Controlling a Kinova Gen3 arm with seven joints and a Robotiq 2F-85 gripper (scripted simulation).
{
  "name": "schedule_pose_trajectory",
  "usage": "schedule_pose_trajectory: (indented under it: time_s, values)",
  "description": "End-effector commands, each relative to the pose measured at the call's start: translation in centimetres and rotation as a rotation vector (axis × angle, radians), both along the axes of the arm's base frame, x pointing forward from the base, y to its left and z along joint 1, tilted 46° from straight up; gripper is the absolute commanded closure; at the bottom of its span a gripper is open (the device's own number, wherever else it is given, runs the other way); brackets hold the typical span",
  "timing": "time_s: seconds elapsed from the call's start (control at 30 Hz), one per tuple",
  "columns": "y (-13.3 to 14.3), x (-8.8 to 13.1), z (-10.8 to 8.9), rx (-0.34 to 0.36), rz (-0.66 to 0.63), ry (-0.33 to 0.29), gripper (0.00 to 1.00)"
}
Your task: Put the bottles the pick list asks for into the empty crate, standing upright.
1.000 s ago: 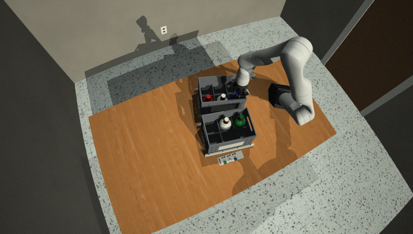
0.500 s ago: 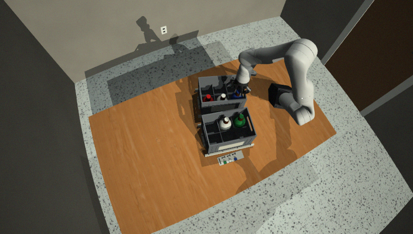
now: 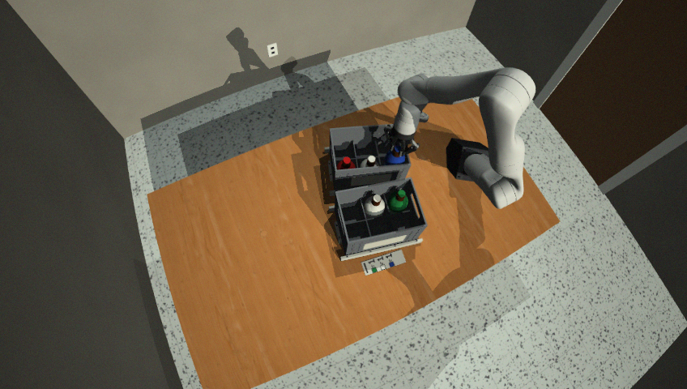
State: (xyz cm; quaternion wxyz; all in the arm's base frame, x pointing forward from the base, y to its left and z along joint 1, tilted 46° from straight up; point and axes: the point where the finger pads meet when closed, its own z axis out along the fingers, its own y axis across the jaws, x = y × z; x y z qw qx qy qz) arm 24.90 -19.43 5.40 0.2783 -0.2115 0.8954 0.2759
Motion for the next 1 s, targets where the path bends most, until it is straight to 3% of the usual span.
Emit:
schedule_pose_trajectory:
  time_s: [0.0,0.97]
  values:
    - [-0.9,-0.4,0.4,-0.010,-0.012,0.006,0.90]
    - [-3.5,-2.1,3.5,-0.010,-0.012,0.007,0.90]
